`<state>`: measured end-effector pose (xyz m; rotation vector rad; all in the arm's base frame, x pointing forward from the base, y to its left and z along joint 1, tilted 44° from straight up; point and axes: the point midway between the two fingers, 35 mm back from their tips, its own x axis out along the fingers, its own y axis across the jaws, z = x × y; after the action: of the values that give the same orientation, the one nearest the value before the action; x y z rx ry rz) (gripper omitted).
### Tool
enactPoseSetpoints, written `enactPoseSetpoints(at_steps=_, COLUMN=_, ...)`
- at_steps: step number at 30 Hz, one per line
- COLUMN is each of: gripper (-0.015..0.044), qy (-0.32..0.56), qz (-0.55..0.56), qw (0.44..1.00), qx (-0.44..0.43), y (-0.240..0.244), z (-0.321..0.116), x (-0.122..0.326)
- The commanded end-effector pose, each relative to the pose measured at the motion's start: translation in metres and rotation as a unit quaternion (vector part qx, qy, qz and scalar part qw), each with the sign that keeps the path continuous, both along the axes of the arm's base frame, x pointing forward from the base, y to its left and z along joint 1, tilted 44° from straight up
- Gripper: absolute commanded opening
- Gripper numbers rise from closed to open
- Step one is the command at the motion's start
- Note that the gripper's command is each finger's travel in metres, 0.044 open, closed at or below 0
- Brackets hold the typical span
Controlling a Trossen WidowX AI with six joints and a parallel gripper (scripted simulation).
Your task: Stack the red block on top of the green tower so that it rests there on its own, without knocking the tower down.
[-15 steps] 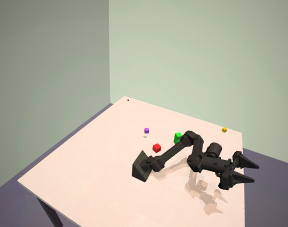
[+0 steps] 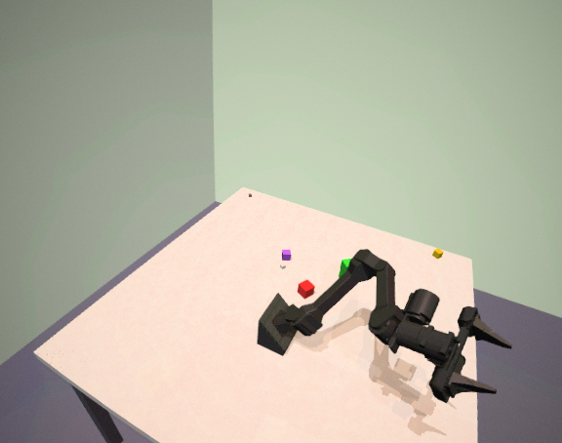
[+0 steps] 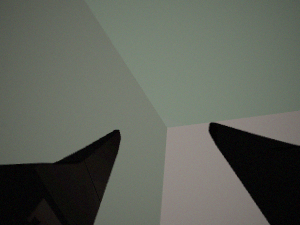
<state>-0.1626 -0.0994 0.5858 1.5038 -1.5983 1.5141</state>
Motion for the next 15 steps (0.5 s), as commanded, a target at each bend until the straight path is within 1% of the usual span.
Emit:
enactPoseSetpoints(at_steps=1, gripper=0.044, qy=-0.048, qz=0.075, qw=0.996, qx=-0.01, y=-0.019, z=-0.003, x=-0.006)
enactPoseSetpoints(at_steps=8, gripper=0.044, qy=-0.138, qz=0.205, qw=0.969, qx=-0.018, y=-0.058, z=-0.014, x=-0.012)
enactPoseSetpoints(at_steps=15, gripper=0.044, qy=-0.228, qz=0.321, qw=0.919, qx=-0.018, y=-0.101, z=-0.029, x=-0.007)
